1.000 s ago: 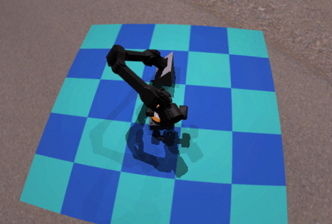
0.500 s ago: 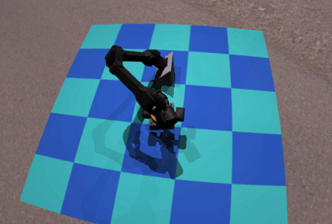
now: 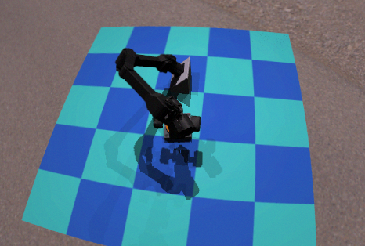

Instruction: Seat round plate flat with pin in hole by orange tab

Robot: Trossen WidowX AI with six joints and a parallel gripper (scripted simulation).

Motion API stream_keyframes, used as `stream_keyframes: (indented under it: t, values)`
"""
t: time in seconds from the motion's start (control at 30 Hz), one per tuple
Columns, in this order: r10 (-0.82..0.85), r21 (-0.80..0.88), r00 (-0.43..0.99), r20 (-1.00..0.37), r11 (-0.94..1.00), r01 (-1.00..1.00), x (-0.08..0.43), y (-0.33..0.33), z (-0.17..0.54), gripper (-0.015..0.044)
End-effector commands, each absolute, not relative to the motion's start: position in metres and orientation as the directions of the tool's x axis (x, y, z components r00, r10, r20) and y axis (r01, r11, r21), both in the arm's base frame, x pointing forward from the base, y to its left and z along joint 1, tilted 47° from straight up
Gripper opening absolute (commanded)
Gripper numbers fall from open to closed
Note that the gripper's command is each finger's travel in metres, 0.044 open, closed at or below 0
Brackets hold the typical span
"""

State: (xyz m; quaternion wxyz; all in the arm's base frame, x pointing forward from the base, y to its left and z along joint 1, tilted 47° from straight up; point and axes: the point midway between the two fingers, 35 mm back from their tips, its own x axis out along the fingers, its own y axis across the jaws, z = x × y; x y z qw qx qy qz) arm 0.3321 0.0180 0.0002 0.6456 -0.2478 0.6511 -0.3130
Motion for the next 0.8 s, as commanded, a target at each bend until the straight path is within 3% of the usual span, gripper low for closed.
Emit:
stream_keyframes:
  t: [0.0, 0.77]
  values:
    - [-0.72, -0.719, -0.03, -0.694, 0.689, 0.088, 0.3329, 0.0351, 0.0165, 0.0]
    - [-0.725, -0.724, -0.03, -0.688, 0.685, 0.08, 0.3323, 0.0332, 0.0133, 0.0]
